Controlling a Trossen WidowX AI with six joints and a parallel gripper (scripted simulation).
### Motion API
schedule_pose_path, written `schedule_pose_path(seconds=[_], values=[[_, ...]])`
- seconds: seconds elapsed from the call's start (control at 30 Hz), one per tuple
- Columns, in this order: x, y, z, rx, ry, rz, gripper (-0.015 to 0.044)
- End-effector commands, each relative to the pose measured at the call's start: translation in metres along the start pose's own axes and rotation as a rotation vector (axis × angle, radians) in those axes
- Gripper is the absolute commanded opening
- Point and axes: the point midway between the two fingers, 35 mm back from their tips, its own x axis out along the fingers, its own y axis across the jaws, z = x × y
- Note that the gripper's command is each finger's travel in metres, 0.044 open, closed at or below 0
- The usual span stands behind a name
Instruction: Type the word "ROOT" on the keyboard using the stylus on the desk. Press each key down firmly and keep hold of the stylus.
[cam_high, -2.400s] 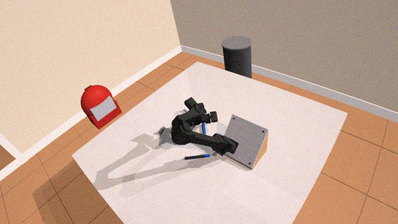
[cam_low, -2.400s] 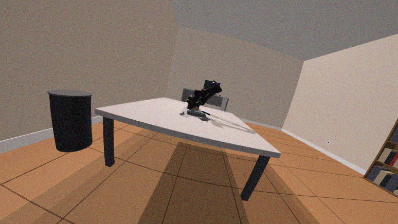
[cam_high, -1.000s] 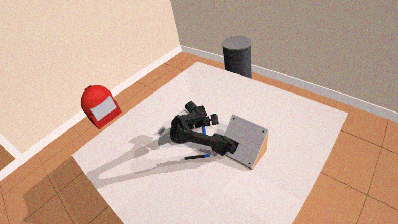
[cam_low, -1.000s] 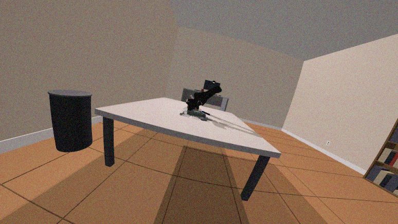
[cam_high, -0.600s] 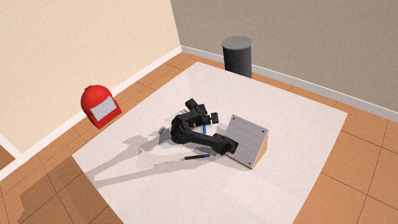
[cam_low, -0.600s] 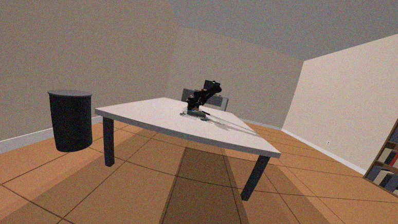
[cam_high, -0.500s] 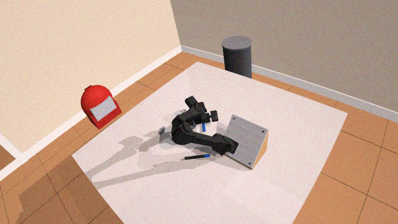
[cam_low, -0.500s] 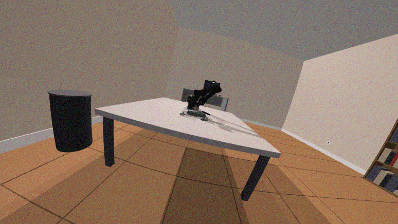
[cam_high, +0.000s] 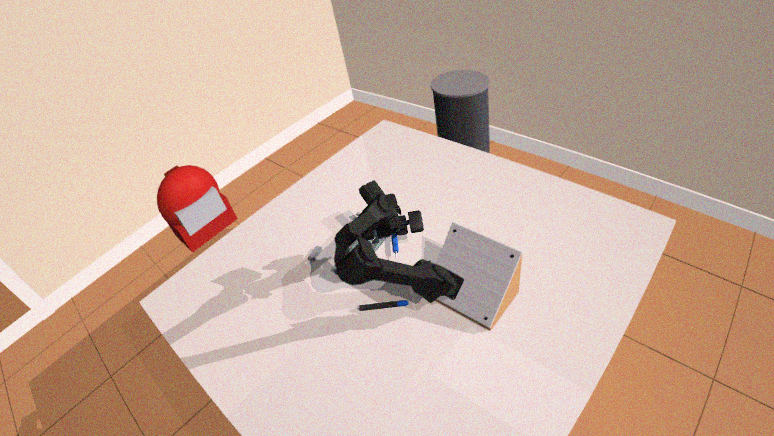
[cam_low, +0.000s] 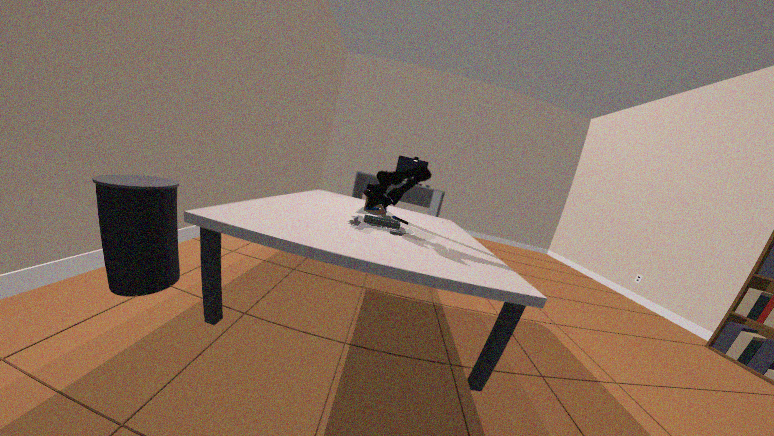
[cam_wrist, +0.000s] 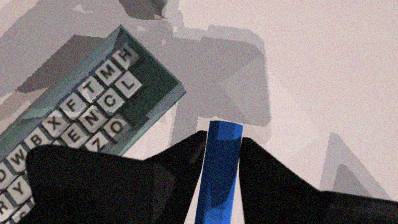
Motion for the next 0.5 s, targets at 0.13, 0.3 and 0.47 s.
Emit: schedule_pose_path(seconds=[0.13, 0.3, 0.47], values=[[0.002, -0.007, 0.002, 0.225, 0.023, -0.117, 0.0], [0.002, -0.012, 0.003, 0.398, 0.026, -0.214, 0.0], [0.001, -0.017, 0.004, 0.564, 0.012, -0.314, 0.0]])
